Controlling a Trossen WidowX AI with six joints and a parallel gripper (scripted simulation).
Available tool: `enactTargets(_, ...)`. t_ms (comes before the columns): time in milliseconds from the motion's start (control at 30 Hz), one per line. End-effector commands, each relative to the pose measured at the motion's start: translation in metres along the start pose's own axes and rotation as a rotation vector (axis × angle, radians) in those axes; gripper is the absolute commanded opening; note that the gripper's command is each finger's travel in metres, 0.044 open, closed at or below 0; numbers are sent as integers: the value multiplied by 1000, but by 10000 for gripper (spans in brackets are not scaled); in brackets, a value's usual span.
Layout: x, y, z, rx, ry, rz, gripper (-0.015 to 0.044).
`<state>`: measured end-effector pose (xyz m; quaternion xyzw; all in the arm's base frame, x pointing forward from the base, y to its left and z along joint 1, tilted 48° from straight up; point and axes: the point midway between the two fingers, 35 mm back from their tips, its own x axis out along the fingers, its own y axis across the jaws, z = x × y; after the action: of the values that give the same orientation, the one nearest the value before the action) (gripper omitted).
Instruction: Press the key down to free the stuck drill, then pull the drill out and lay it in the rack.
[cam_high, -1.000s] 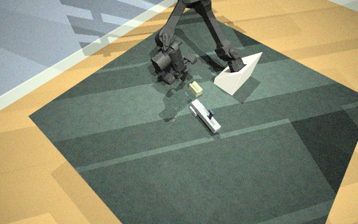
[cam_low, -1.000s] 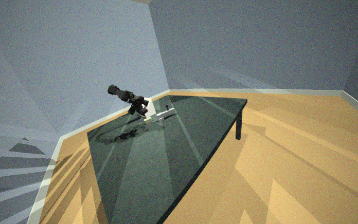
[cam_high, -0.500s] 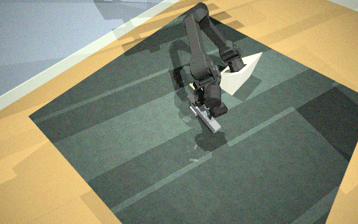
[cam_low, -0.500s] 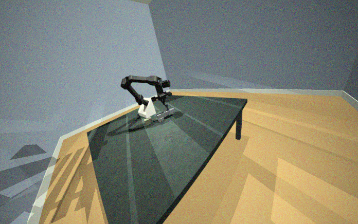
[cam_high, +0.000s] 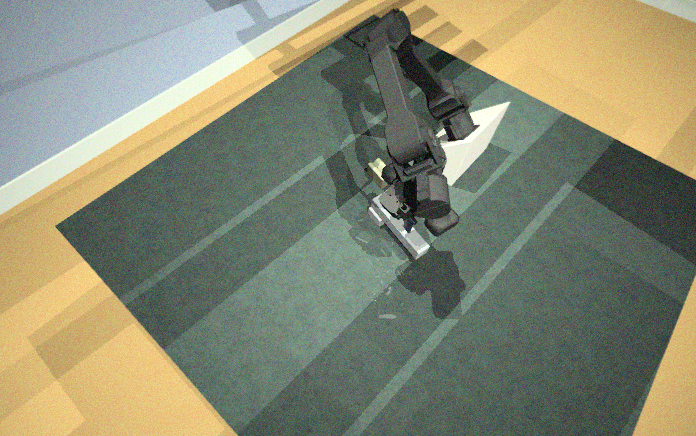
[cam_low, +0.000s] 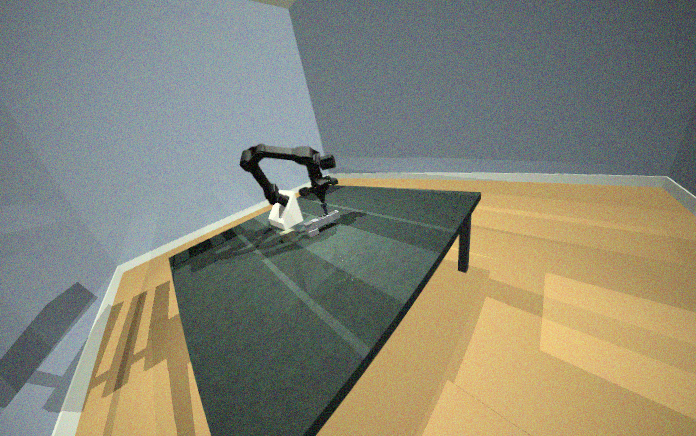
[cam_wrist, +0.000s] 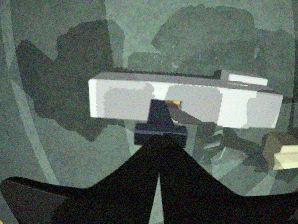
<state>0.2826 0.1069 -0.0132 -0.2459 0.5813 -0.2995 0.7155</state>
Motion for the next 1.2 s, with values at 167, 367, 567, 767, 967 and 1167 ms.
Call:
enactTargets(167, 11, 1, -2, -13, 3, -10, 0)
enactTargets(367, 10, 1, -3, -14, 3, -10, 0)
enactTargets(567, 9, 0, -5, -14, 3, -10, 0)
enactTargets(767, 8, -1, -6, -14, 3, -10, 0)
enactTargets(967, 8, -1, -9, -14, 3, -10, 0)
enactTargets(1167, 8, -1, -10, -14, 3, -10, 0)
